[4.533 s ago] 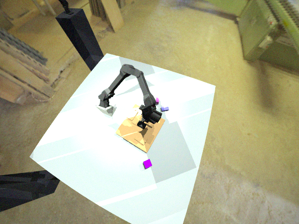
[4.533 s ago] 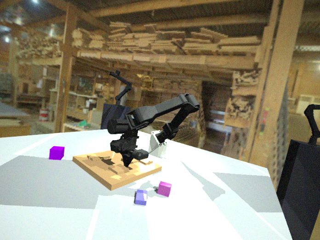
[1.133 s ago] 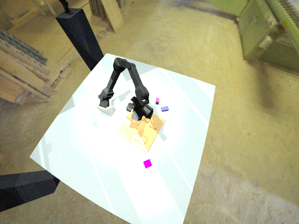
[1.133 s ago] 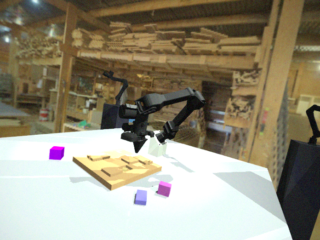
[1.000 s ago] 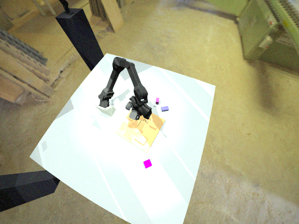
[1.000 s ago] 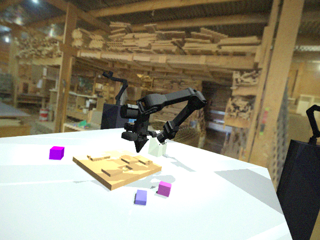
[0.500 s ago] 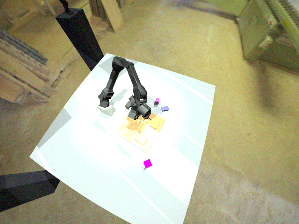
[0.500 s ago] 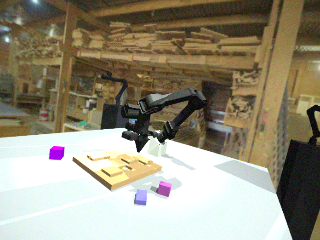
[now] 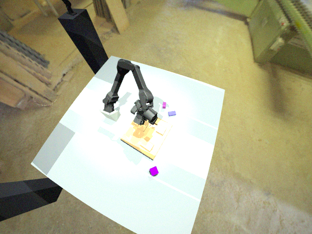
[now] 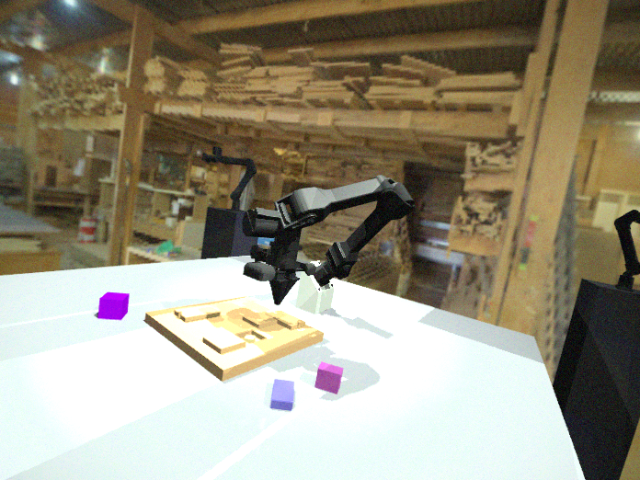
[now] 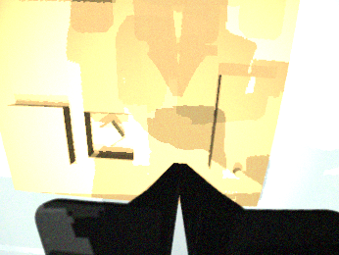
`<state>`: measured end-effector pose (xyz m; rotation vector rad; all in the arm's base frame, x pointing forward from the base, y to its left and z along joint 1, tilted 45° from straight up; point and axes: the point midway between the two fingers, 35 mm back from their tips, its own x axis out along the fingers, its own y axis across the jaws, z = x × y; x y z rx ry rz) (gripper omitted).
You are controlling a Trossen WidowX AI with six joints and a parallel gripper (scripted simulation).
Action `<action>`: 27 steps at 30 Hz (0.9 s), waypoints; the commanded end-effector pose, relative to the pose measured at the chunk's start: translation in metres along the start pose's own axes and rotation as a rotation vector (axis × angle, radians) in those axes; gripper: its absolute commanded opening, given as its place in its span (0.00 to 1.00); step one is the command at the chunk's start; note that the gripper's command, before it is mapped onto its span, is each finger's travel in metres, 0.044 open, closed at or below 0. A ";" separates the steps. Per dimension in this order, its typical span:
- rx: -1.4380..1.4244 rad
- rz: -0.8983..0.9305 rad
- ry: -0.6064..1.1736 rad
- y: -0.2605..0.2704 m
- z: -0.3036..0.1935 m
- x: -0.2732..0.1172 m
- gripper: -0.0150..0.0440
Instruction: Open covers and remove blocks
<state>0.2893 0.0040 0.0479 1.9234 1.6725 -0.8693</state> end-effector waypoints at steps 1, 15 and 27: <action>0.006 0.000 -0.003 0.000 0.001 0.000 0.25; 0.006 0.000 -0.004 0.000 0.001 0.010 0.25; 0.006 0.001 -0.005 0.001 0.002 0.021 0.25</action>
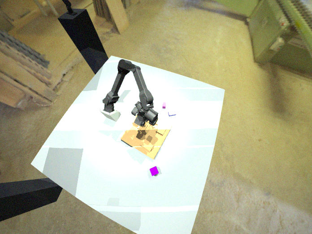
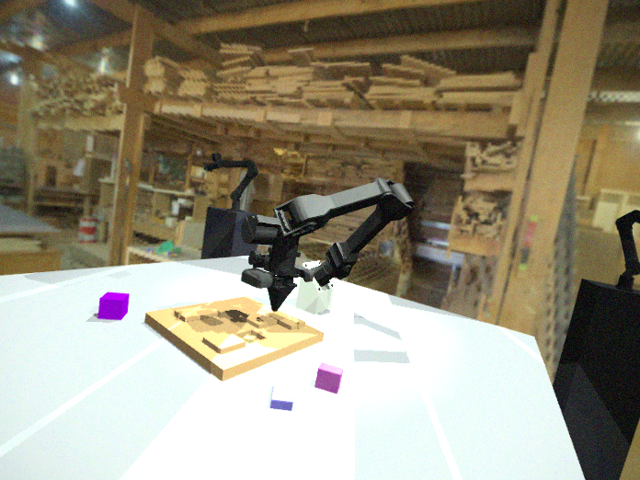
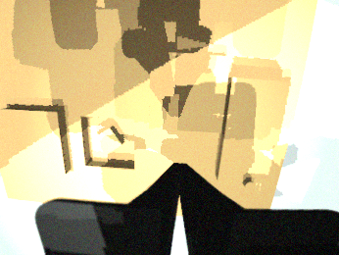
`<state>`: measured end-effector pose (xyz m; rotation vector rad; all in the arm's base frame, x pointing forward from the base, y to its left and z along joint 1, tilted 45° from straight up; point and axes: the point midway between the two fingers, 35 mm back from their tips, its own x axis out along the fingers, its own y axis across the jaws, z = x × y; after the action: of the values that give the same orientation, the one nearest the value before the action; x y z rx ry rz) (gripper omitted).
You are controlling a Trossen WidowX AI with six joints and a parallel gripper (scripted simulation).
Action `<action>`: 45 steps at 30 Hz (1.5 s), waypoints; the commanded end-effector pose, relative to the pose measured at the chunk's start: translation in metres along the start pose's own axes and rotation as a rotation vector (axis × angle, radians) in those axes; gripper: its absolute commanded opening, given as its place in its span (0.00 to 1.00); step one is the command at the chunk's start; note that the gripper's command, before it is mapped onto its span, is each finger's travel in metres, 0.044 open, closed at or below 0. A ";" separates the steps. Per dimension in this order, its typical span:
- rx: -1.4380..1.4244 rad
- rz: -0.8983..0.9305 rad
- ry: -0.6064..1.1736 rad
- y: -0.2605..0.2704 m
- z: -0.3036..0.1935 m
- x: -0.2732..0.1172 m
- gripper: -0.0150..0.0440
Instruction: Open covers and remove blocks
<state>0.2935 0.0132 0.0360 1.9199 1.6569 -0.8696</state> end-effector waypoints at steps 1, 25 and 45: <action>0.011 -0.009 0.005 -0.003 0.000 0.007 0.25; 0.010 -0.009 0.006 -0.003 0.000 0.031 0.25; 0.010 -0.009 0.008 -0.005 0.002 0.044 0.25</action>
<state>0.2941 0.0428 0.0063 1.9206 1.6633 -0.8675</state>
